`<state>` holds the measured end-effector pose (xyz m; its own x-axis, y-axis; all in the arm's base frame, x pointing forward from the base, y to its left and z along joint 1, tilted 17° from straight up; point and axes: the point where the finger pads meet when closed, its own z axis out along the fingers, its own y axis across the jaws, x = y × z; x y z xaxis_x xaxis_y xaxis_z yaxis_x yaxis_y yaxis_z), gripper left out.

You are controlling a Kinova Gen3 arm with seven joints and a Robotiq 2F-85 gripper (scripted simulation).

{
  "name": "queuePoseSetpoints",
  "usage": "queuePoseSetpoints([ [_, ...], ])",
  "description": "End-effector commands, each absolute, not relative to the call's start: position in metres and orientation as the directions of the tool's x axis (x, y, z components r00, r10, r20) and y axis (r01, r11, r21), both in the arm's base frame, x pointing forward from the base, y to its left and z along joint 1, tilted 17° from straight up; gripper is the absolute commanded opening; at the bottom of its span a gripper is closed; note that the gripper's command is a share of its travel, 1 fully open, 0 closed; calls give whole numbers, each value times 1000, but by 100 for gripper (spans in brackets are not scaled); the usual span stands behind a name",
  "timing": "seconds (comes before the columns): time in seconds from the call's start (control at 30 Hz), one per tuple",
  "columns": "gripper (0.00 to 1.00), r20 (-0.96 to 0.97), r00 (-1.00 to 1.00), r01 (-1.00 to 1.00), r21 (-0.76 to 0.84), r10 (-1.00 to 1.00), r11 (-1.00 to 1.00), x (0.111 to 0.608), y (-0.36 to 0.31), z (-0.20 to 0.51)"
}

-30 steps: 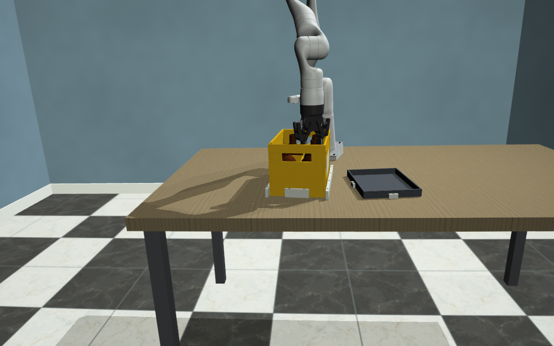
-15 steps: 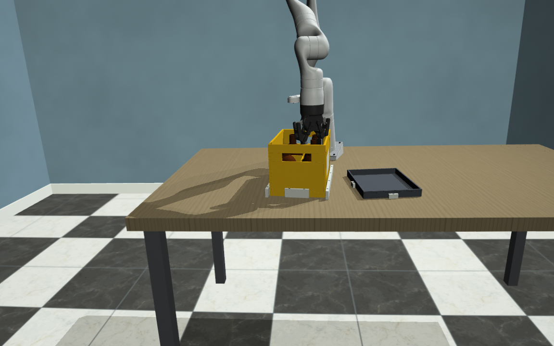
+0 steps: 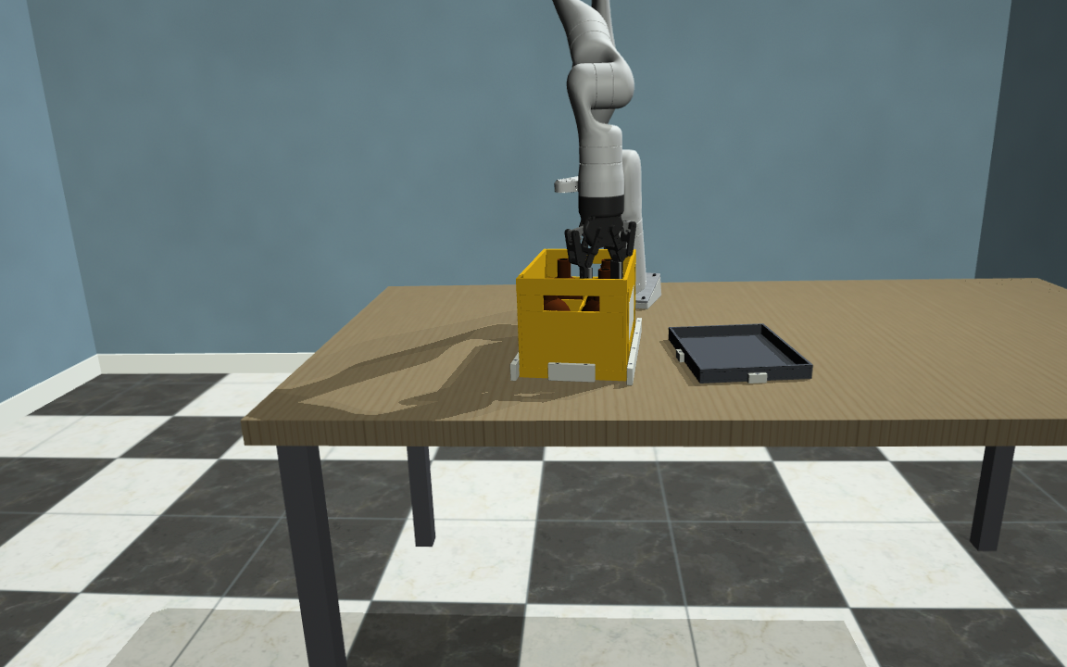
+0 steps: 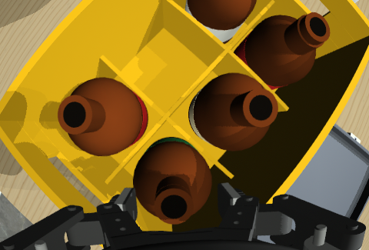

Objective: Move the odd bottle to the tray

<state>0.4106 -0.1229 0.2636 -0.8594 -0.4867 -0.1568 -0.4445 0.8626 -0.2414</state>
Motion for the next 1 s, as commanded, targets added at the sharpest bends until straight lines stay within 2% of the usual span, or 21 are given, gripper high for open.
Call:
queuePoseSetpoints([
  [0.0,64,-163,-859,-441,-250,-486,862,410,-123,274],
  [0.97,64,-163,-859,-441,-250,-486,862,393,-113,338],
])
